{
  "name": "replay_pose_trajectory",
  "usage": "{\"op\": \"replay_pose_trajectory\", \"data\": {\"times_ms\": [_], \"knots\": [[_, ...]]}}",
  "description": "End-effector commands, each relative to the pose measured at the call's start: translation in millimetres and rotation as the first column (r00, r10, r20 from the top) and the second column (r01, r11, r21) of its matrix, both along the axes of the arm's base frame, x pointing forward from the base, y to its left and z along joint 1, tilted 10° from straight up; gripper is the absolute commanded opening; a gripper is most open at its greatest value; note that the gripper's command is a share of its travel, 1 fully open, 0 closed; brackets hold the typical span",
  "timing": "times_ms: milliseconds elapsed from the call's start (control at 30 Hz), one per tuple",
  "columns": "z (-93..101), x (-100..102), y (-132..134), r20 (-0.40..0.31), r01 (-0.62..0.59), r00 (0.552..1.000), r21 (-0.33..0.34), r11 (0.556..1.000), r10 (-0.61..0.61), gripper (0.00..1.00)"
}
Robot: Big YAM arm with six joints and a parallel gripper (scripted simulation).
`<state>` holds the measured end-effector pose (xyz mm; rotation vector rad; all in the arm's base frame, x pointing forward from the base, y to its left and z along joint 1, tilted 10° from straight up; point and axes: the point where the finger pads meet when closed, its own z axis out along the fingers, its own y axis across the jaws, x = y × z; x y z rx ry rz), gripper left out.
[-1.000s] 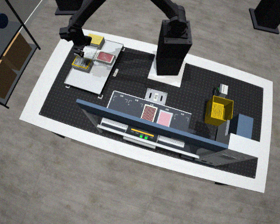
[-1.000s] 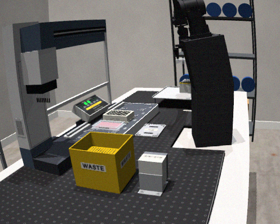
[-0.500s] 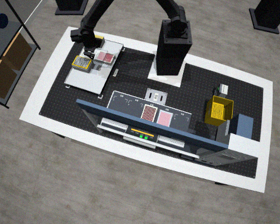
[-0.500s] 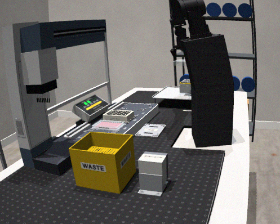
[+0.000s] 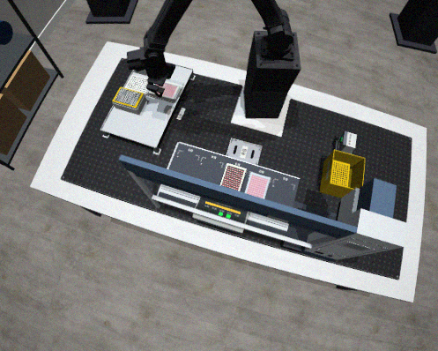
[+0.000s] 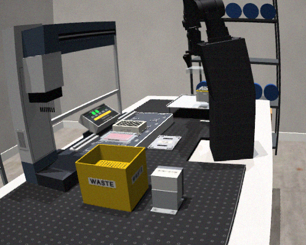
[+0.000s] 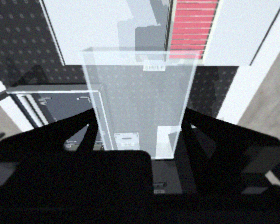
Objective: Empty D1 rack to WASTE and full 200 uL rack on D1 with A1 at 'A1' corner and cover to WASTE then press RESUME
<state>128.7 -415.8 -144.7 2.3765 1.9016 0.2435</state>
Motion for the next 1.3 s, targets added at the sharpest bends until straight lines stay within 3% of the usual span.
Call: {"op": "replay_pose_trajectory", "data": {"times_ms": [0, 67, 567, 767, 800, 1133, 1267], "knots": [[9.5, 11.4, 5.4, 0.006, 0.011, 1.000, -0.036, 0.999, -0.011, 0.00], [9.5, 11.4, 5.4, 0.006, 0.011, 1.000, -0.036, 0.999, -0.011, 0.00], [11.3, 24.0, 77.2, 0.006, 0.011, 1.000, -0.034, 0.999, -0.011, 0.00], [4.3, 19.1, 69.8, 0.005, 0.031, 1.000, -0.026, 0.999, -0.031, 0.00], [5.9, 31.6, 69.7, 0.004, 0.011, 1.000, -0.024, 1.000, -0.011, 0.00], [12.5, 79.5, 64.3, -0.002, 0.011, 1.000, -0.009, 1.000, -0.011, 0.00], [11.5, 78.3, 67.2, -0.007, 0.020, 1.000, 0.001, 1.000, -0.020, 0.00]]}}
